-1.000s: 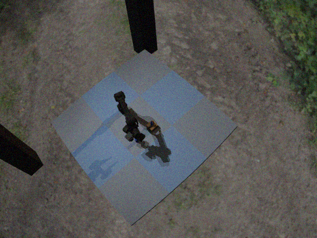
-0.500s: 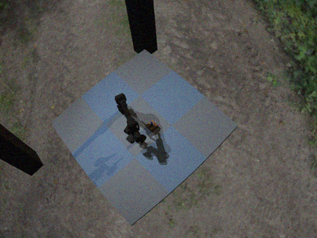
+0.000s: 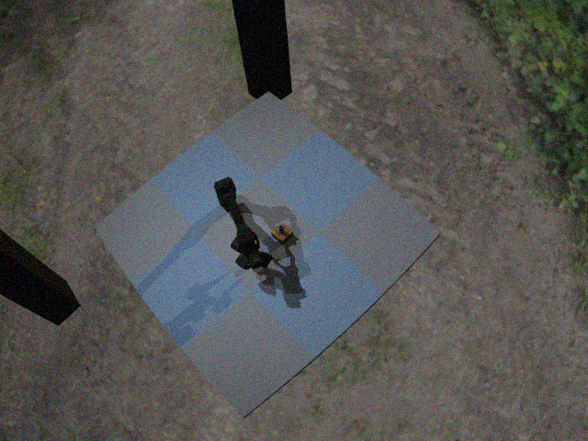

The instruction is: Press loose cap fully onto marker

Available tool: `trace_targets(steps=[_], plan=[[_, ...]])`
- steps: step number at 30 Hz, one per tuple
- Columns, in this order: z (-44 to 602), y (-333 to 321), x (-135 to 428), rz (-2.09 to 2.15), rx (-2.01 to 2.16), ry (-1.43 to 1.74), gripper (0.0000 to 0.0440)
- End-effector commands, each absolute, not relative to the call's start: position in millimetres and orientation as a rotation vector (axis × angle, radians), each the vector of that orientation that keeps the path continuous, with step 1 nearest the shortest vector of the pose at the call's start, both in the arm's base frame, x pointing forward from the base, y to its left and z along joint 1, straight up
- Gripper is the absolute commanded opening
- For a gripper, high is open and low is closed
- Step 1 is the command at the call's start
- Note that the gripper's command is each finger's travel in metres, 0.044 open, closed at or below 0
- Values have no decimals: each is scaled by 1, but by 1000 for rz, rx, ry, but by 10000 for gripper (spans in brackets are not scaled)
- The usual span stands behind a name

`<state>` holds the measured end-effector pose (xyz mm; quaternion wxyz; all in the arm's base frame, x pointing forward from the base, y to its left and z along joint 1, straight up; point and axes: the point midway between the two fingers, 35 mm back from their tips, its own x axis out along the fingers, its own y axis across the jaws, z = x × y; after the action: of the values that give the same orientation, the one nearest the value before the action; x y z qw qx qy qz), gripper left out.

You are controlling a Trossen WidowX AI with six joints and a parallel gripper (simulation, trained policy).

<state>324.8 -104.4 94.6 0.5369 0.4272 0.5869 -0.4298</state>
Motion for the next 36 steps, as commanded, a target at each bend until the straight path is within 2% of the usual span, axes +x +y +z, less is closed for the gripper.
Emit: trace_targets(steps=[1, 6, 10, 16, 25, 36], plan=[[81, -104, 321, -1018, 1011, 1436, 288], [66, -104, 319, -1007, 998, 1469, 273], [60, -105, 319, -998, 983, 1473, 244], [68, -104, 319, -991, 957, 1463, 91], [97, -99, 326, -948, 916, 1417, 61], [133, -68, 336, -884, 887, 1390, 55]])
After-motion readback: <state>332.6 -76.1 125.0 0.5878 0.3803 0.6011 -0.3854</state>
